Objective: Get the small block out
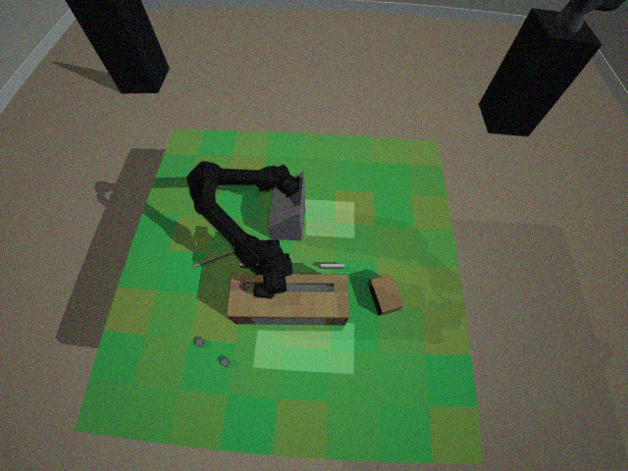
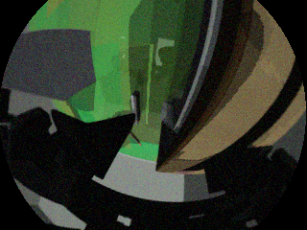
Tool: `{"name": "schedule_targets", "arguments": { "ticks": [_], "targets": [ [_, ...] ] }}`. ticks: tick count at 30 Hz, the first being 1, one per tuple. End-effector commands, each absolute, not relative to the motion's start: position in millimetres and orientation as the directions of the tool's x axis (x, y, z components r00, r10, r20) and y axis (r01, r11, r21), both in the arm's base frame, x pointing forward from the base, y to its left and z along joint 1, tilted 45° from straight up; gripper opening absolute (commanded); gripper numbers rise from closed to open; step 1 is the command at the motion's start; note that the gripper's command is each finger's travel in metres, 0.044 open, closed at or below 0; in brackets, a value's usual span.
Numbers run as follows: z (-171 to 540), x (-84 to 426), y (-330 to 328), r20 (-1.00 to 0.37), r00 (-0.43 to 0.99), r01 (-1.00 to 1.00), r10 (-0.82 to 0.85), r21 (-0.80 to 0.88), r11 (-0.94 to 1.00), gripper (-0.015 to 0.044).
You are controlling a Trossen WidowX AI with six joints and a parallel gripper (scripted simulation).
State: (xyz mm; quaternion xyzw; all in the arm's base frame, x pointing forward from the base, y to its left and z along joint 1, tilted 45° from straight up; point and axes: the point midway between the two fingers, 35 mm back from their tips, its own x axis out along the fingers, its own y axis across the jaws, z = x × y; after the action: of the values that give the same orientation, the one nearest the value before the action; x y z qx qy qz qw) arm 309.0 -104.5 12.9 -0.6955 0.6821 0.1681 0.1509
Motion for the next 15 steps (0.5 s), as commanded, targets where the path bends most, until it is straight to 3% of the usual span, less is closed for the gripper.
{"name": "schedule_targets", "arguments": {
  "ticks": [1,15],
  "targets": [
    [17.4,309.4,-108.5,-0.436,0.014,-1.000,-0.900,0.016,-0.023,0.0400],
    [27.4,309.8,-118.5,-0.435,0.014,-1.000,-0.900,0.016,-0.023,0.0400]
  ]
}}
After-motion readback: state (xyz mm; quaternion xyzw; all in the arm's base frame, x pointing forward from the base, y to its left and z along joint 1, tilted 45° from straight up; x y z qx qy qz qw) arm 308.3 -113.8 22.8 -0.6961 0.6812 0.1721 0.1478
